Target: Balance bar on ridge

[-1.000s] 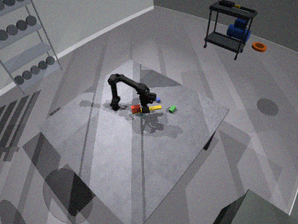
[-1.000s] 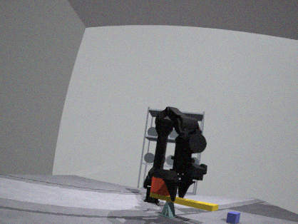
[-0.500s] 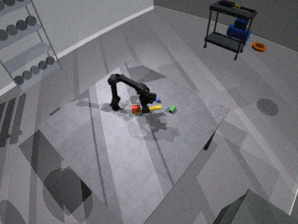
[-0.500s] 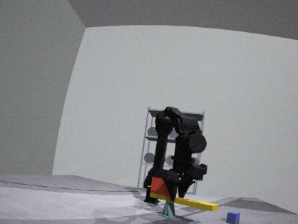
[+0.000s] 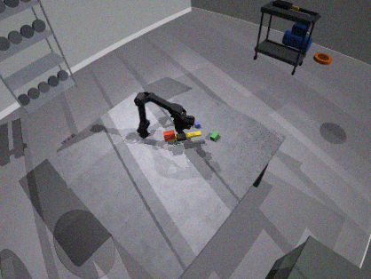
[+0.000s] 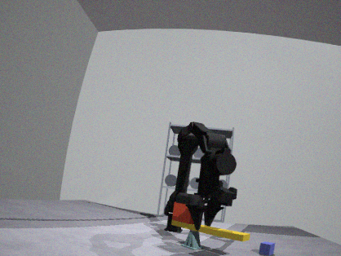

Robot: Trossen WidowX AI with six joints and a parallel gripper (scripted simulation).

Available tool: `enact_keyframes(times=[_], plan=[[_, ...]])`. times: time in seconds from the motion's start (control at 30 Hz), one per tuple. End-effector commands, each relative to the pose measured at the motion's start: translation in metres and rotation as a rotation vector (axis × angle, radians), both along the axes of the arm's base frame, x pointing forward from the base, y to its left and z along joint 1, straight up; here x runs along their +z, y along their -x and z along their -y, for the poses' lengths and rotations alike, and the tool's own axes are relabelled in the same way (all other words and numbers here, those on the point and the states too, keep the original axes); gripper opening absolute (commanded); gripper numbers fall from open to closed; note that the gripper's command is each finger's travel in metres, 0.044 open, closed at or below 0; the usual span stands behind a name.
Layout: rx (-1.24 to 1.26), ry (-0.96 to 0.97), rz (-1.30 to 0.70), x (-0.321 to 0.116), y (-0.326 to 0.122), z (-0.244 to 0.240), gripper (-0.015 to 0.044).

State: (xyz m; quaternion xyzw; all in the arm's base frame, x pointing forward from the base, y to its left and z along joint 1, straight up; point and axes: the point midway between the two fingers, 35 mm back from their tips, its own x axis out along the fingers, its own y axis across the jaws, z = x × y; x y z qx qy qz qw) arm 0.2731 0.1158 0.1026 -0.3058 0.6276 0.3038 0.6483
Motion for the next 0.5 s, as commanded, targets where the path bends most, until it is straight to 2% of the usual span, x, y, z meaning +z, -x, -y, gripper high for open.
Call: enact_keyframes(times=[0.0,0.3,0.4,0.47], plan=[[0.000,0.000,0.000,0.000,0.000,0.000,0.0211],[0.000,0.000,0.000,0.000,0.000,0.000,0.0440],[0.000,0.000,0.000,0.002,0.000,0.000,0.0440],[0.000,0.000,0.000,0.019,-0.002,-0.001,0.0440]])
